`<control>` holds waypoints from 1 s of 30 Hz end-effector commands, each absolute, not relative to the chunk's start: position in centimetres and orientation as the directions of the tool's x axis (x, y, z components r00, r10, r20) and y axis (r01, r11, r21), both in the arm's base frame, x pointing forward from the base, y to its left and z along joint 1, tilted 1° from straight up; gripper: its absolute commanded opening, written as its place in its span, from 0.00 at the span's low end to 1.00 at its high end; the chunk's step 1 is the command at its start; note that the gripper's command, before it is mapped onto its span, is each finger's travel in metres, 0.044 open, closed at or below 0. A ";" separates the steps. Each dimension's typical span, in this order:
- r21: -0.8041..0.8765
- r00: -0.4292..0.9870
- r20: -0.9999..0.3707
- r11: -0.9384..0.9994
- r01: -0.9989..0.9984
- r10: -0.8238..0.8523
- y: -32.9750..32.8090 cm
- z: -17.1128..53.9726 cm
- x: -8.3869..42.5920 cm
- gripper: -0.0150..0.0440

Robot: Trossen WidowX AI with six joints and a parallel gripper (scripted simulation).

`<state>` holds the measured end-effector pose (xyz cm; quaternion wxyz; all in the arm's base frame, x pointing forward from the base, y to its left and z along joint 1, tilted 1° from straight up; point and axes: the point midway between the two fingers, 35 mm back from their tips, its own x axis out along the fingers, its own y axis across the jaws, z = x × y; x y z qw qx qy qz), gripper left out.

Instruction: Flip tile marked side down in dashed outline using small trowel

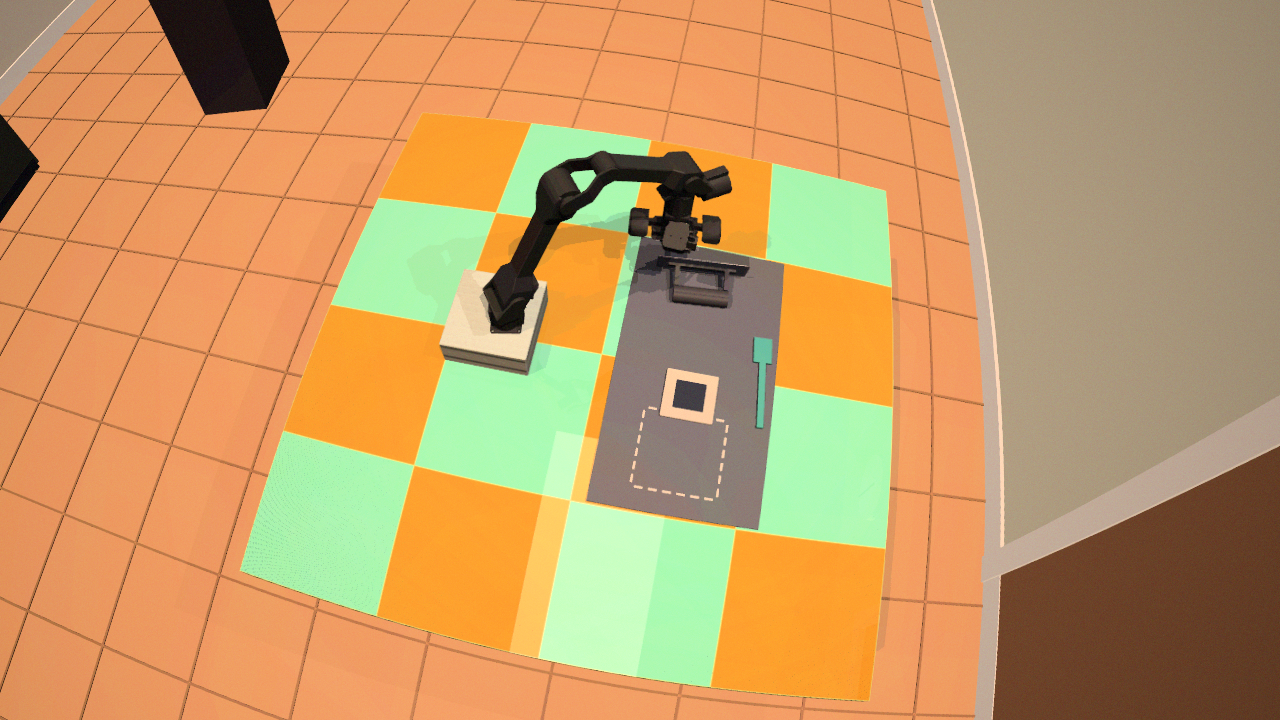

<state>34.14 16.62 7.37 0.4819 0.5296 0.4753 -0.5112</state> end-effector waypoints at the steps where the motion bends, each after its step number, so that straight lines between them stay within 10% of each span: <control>1: 0.022 0.022 -1.000 -0.086 0.996 0.005 16.4 6.6 34.0 0.42; 30: 0.019 0.019 -1.000 -0.090 0.996 0.001 17.2 3.9 33.9 0.42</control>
